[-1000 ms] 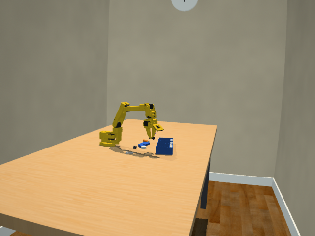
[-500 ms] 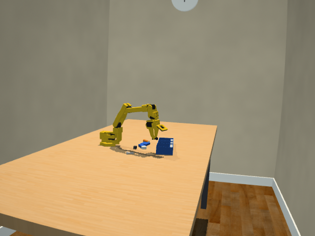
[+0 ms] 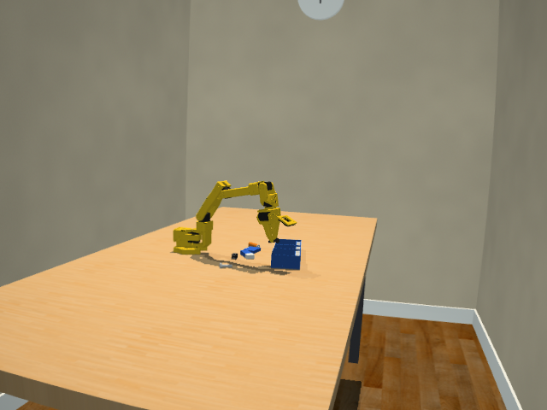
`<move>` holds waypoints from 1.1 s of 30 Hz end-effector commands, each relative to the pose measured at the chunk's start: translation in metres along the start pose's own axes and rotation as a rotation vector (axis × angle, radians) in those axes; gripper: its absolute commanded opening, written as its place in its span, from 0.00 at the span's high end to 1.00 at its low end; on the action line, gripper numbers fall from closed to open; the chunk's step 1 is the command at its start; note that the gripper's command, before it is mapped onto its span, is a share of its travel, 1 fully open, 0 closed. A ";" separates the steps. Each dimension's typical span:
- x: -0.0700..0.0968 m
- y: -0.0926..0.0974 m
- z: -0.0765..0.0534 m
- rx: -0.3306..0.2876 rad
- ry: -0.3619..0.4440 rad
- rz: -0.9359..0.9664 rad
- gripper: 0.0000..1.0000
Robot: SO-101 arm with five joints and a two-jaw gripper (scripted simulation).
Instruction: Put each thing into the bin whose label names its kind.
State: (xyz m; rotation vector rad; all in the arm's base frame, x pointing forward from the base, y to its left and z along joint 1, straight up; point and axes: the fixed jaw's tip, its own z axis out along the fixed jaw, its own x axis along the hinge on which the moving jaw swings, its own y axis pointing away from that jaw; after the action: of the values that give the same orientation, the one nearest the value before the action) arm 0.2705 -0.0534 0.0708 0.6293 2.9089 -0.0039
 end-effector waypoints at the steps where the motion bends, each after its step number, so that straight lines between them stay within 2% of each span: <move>1: -0.006 0.004 -0.011 -0.014 -0.052 -0.022 1.00; 9: -0.010 0.007 -0.010 -0.018 -0.070 -0.057 1.00; 22: -0.025 0.020 -0.007 -0.031 -0.155 -0.218 1.00; 33: -0.027 0.022 -0.007 -0.032 -0.170 -0.246 1.00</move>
State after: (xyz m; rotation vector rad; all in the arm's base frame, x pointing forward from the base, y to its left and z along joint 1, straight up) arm 0.2969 -0.0462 0.0686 0.2853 2.8509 -0.0335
